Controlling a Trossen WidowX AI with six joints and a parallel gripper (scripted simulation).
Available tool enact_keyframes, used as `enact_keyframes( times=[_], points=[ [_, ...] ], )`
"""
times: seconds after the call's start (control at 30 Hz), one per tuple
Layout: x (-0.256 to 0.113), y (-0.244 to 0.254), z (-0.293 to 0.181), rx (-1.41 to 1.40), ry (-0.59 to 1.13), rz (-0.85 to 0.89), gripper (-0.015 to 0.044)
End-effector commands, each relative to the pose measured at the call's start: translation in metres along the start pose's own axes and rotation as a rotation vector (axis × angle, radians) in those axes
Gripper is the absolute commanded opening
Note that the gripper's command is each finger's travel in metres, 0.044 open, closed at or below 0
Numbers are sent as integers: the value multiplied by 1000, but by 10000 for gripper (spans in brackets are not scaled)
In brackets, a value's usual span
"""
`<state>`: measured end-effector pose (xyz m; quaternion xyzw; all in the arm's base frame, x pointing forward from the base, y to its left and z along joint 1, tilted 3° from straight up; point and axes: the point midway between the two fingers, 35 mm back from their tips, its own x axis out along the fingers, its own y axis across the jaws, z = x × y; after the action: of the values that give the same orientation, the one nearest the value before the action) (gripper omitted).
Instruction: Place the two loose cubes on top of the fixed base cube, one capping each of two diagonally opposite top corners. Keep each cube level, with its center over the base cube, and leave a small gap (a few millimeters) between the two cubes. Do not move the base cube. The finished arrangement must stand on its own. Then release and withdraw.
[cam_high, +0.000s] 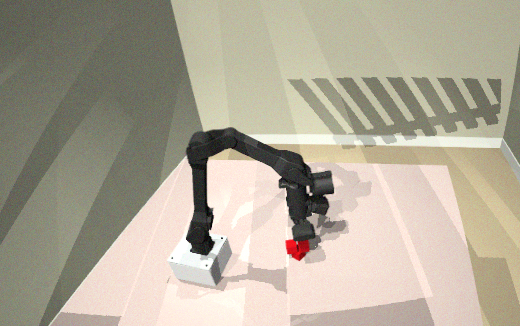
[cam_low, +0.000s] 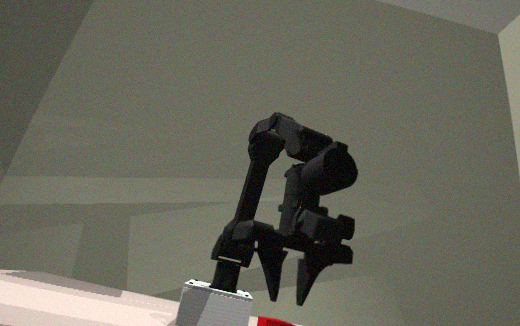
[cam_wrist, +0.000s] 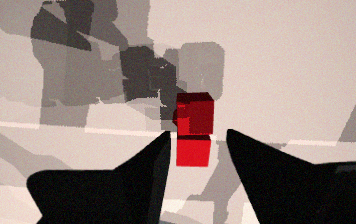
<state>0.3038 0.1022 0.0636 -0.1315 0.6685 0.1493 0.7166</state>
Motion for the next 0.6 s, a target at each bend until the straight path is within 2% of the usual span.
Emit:
enact_keyframes(
  times=[0.0,0.33,0.57],
  points=[
    [-8,0,1,-1,-3,0,205],
    [-22,0,1,-1,-3,0,205],
    [-31,0,1,1,-4,0,389]
  ],
)
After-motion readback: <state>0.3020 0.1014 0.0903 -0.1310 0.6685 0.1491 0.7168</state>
